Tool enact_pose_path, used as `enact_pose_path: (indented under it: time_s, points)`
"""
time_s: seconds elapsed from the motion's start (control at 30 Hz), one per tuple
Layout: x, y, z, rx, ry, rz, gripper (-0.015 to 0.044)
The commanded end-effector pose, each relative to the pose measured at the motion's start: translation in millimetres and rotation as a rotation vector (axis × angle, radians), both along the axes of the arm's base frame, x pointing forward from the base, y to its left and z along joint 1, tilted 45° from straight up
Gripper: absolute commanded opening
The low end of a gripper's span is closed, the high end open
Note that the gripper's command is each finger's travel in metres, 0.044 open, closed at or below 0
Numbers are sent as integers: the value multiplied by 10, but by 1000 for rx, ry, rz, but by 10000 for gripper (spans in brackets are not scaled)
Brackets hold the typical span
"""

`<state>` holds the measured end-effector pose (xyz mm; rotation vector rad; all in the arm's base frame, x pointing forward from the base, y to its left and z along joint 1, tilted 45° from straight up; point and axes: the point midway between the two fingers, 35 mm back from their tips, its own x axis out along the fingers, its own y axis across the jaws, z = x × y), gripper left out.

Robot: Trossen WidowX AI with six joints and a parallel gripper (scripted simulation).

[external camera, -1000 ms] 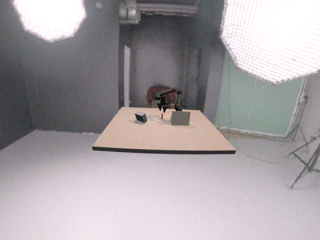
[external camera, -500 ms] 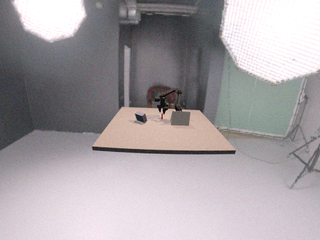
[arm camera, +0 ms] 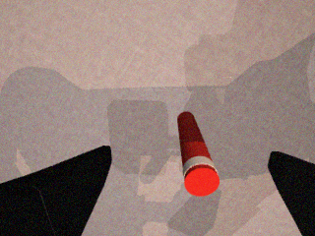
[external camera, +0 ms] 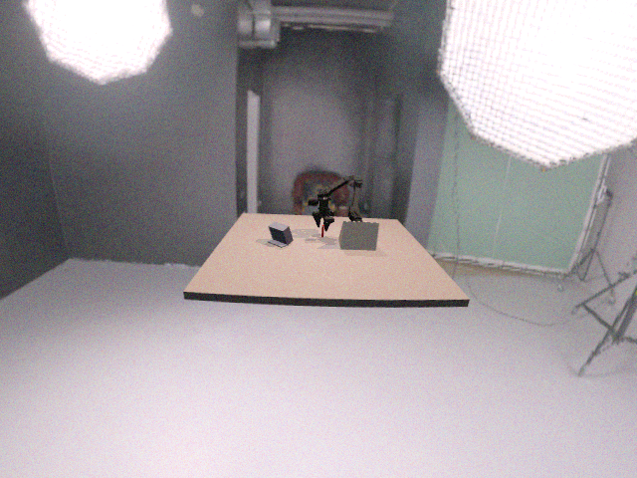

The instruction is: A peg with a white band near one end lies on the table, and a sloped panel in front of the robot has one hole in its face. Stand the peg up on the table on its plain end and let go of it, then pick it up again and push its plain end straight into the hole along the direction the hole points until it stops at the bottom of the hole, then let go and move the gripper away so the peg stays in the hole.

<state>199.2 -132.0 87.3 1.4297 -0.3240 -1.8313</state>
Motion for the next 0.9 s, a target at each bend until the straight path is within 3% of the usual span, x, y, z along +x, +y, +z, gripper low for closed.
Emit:
enact_pose_path:
  time_s: [0.0, 0.27, 0.73, 0.87]
  points:
    - [-33, -45, -48, -4, 11, 0, 440]
    - [-51, -110, -104, -7, 11, 0, 440]
    - [-29, -95, -83, -4, 2, -2, 72]
    - [-29, -95, -83, -4, 2, -2, 46]
